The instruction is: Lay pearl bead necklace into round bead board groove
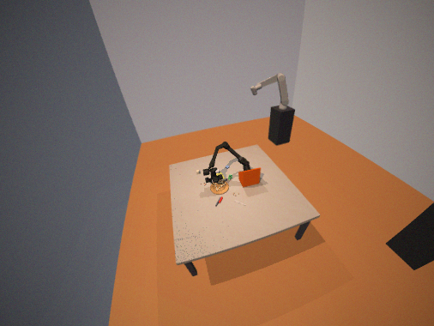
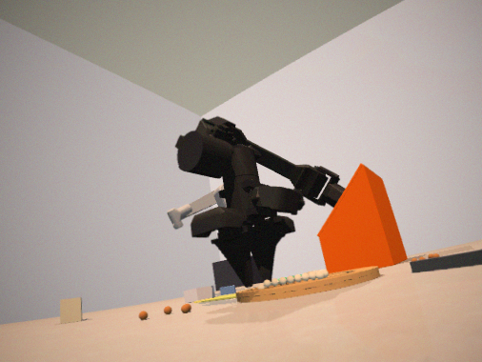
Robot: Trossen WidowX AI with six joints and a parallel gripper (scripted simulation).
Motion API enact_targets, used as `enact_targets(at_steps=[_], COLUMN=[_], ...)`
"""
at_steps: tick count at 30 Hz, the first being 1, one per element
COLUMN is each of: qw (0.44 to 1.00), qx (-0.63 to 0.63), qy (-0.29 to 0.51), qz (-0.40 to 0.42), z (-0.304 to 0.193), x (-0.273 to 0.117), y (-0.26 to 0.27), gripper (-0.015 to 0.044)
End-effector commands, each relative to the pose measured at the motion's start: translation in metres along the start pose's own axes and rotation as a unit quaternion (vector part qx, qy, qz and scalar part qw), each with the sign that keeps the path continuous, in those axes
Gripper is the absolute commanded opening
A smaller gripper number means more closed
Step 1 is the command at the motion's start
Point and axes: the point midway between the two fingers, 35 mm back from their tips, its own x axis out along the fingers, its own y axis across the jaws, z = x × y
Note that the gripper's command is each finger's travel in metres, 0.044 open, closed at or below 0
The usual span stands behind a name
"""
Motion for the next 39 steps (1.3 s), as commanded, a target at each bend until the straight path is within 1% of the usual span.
enact_targets(at_steps=[1,5,27,29,33,36,39], qw=[1.000,1.000,1.000,1.000,0.978,0.937,0.878], qx=[0.000,-0.002,-0.003,0.029,0.210,0.348,0.479], qy=[0.000,0.000,-0.001,-0.001,-0.001,-0.001,-0.001], qz=[0.000,0.002,0.001,0.001,0.001,0.001,0.001], z=[0.000,0.000,0.000,0.000,0.002,0.003,0.005], x=[-0.001,-0.001,-0.005,-0.006,-0.010,-0.013,-0.016], y=[0.000,0.001,0.001,0.001,0.001,0.001,0.001], gripper=[0.0341,0.0440,0.0440,0.0387,0.0282,0.0204,0.0125])
